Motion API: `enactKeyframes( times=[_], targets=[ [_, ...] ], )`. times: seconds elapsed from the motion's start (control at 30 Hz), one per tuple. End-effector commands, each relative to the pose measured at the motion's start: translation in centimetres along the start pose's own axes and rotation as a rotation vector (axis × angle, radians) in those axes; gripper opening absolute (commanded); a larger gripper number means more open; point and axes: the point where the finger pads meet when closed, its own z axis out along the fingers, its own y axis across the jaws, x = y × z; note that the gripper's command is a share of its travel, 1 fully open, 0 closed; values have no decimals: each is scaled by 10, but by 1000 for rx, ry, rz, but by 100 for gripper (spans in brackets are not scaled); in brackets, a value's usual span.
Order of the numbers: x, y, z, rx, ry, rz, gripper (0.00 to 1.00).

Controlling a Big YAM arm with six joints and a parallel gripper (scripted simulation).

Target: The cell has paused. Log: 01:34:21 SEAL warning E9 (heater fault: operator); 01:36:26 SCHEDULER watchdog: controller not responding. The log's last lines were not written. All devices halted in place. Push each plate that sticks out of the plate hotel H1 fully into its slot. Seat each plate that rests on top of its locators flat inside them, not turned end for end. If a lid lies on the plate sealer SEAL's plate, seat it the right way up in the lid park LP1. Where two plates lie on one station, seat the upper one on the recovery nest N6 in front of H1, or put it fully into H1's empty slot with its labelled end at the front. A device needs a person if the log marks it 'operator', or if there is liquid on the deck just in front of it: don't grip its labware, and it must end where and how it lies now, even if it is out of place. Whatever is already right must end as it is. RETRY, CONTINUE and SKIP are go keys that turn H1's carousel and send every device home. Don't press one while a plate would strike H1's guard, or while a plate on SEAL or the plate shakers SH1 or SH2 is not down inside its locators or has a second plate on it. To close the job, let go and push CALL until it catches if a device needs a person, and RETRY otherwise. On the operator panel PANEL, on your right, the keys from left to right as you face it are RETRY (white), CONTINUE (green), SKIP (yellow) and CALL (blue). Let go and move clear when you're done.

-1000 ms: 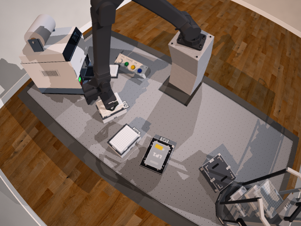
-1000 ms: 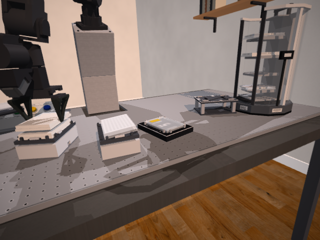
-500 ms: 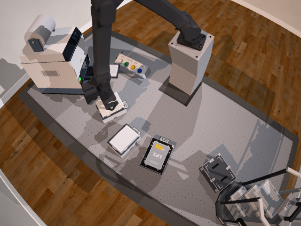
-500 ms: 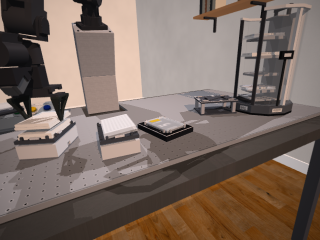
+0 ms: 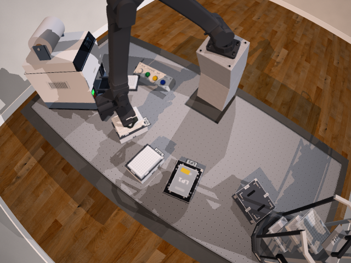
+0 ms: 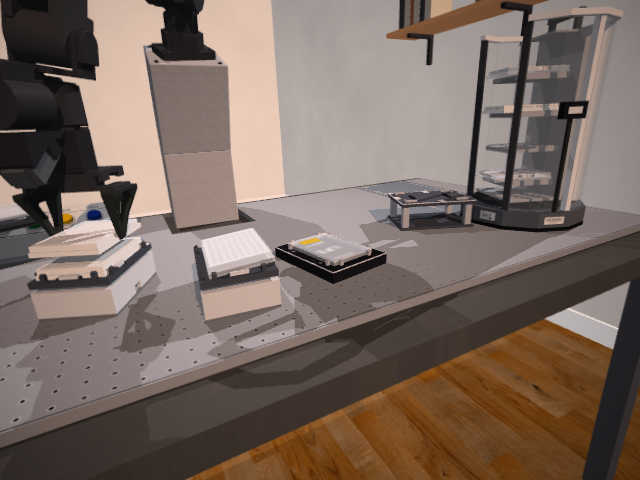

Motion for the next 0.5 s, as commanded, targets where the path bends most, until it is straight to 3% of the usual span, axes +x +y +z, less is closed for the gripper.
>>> enactKeyframes(
  times=[0.0, 0.23, 0.27, 0.47],
  targets=[
    [-4, -4, -10, 2, -13, -3, 84],
    [-5, -1, -5, 0, -10, -1, 84],
    [-5, -4, -13, 2, -12, -3, 84],
    [-5, -2, -19, 1, -12, -6, 84]
  ],
)
